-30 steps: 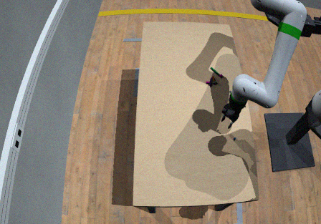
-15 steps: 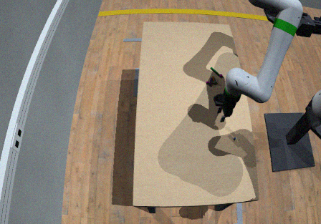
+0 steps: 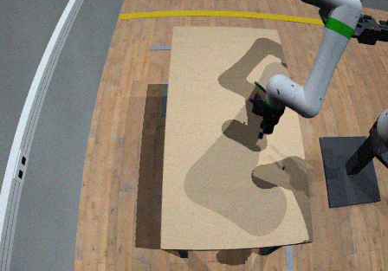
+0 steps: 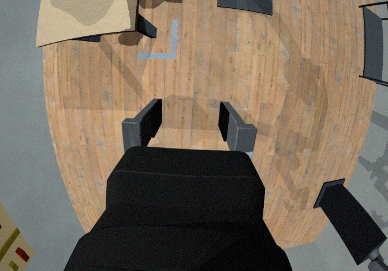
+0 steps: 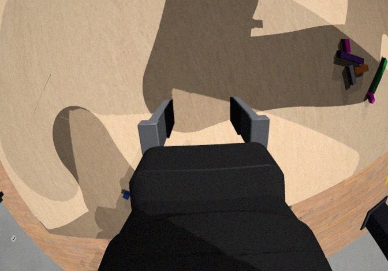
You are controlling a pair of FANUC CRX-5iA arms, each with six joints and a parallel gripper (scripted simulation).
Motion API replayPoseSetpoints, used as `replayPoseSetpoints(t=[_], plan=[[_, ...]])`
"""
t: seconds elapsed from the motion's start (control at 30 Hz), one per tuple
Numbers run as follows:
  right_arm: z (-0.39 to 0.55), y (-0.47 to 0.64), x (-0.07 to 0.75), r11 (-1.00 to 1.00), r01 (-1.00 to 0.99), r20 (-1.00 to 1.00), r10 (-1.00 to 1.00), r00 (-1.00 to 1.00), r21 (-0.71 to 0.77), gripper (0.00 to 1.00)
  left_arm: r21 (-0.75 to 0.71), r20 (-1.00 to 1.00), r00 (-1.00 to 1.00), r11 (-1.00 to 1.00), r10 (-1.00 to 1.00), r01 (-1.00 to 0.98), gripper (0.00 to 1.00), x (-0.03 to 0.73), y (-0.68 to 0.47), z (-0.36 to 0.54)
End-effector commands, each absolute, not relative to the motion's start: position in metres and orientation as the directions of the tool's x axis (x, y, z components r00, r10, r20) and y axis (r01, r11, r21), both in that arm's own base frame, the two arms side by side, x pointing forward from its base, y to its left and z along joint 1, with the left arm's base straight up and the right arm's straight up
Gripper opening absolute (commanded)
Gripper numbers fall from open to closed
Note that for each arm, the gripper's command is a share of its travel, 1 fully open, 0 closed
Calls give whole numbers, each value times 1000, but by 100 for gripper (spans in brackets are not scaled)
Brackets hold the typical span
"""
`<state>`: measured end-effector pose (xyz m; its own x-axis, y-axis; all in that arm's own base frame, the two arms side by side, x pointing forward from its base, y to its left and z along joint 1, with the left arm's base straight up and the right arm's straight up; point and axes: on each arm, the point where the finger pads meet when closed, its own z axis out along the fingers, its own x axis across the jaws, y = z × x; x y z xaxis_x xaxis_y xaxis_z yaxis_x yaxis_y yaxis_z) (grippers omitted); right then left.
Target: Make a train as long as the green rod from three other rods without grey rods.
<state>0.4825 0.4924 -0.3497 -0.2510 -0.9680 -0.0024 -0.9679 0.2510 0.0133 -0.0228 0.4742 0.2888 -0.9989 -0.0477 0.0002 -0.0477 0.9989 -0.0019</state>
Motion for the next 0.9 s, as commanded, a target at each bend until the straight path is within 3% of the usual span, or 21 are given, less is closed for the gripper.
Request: replayPoseSetpoints(t=[0.0, 0.23, 0.47, 0.87], plan=[[-348, 477, 489, 408, -913, -2, -913, -408, -1, 100, 0, 0, -999, 999, -48, -48, 100, -23, 474, 290], [-348, 461, 494, 549, -836, -2, -836, -549, 0, 100, 0, 0, -999, 999, -48, -48, 100, -23, 474, 290], [-348, 434, 501, 755, -656, -2, -656, -755, 0, 100, 0, 0, -999, 999, -48, -48, 100, -23, 474, 290], [-347, 399, 506, 944, -330, -2, -330, -944, 1, 100, 0, 0, -999, 999, -48, -48, 100, -23, 474, 290]])
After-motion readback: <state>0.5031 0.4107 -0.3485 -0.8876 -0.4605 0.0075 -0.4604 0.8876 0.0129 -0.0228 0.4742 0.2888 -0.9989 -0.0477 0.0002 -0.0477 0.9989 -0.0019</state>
